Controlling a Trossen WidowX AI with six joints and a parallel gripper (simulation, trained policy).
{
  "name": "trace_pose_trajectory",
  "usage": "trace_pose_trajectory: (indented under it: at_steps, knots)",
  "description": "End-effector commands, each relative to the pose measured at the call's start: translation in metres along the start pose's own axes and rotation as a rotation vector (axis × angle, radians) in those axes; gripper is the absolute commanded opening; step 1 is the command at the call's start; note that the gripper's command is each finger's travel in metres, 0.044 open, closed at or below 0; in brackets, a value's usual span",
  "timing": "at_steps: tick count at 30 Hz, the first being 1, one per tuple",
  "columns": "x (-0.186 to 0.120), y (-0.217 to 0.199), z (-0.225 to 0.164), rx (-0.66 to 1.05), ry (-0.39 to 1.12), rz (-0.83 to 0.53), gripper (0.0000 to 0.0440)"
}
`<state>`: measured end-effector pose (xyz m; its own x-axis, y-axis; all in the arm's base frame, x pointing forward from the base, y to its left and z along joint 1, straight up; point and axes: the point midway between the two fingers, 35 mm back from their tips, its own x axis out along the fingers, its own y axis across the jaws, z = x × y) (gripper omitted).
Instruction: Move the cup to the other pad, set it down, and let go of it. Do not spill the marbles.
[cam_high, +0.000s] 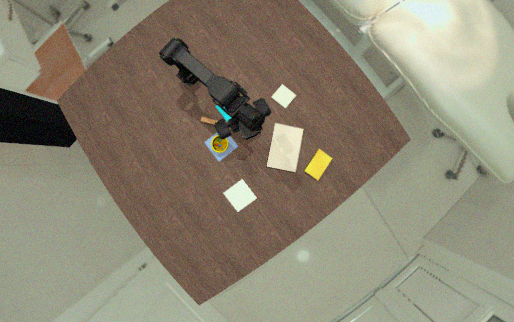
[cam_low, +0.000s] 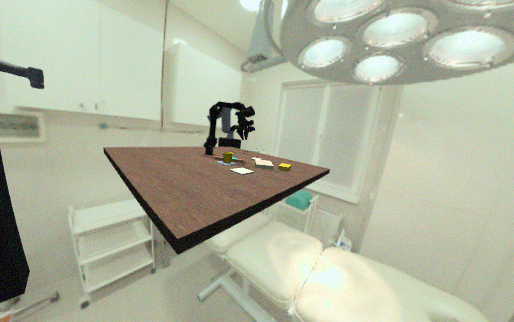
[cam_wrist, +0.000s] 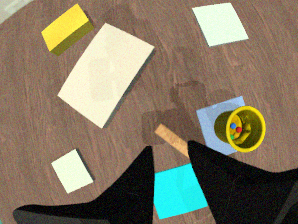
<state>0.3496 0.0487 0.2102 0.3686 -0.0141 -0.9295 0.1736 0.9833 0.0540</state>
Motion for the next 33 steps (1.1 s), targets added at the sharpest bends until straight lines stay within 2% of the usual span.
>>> trace_pose_trajectory:
  at_steps: [1, 18, 33]
  knots:
    - [0.007, -0.006, -0.002, -0.02, 0.052, -0.03, 0.0123]
    - [0.028, -0.044, -0.019, -0.093, 0.275, -0.119, 0.0106]
    - [0.056, -0.077, -0.032, -0.122, 0.382, -0.154, 0.0141]
